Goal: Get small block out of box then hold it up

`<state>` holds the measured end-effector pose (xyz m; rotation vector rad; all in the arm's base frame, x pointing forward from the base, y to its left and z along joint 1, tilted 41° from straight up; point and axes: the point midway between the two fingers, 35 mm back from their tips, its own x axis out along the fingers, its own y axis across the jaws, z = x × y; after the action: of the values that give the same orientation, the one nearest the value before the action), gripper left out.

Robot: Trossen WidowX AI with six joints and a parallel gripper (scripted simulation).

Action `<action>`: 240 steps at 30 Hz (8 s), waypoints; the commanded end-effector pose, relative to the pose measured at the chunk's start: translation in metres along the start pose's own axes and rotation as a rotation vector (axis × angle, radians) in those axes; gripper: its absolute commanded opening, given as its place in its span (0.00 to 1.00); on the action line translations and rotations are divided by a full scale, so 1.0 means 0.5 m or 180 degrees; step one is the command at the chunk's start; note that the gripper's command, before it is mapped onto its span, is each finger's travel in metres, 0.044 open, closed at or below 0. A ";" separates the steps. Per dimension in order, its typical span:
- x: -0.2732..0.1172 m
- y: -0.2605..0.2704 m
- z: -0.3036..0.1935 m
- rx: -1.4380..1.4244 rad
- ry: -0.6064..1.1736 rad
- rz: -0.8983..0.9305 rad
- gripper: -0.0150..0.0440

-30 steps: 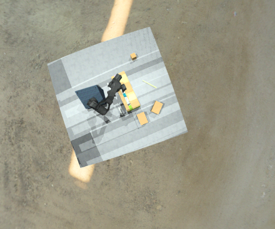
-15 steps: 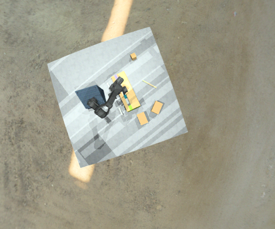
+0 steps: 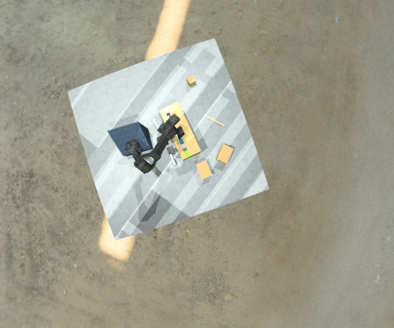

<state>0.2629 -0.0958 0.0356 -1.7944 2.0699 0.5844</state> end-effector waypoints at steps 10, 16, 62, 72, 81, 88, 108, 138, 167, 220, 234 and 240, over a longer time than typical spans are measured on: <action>0.015 0.000 -0.043 -0.0010 0.0012 -0.0004 0.93; 0.021 -0.001 -0.061 -0.0010 0.0014 -0.0004 0.93; -0.065 -0.005 -0.183 -0.0023 0.0009 -0.0022 0.93; -0.068 0.011 -0.203 0.3094 -0.0625 0.0114 0.74; -0.059 0.034 -0.232 0.6390 -0.0962 0.0583 0.74; -0.056 0.044 -0.246 0.7800 -0.1097 0.0910 0.74; -0.053 0.069 -0.284 1.1579 -0.1244 0.2516 0.74; -0.055 0.087 -0.312 1.3921 -0.0624 0.5425 0.74; 0.144 0.091 -0.241 1.3936 -0.0658 0.5384 0.74; 0.133 0.088 -0.249 1.3952 -0.0641 0.5395 0.25; 0.105 0.089 -0.243 1.3344 -0.1090 0.4294 0.25; 0.095 0.088 -0.235 1.2755 -0.1330 0.3587 0.25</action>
<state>0.2134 -0.1948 0.1164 -2.9516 0.4314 2.6540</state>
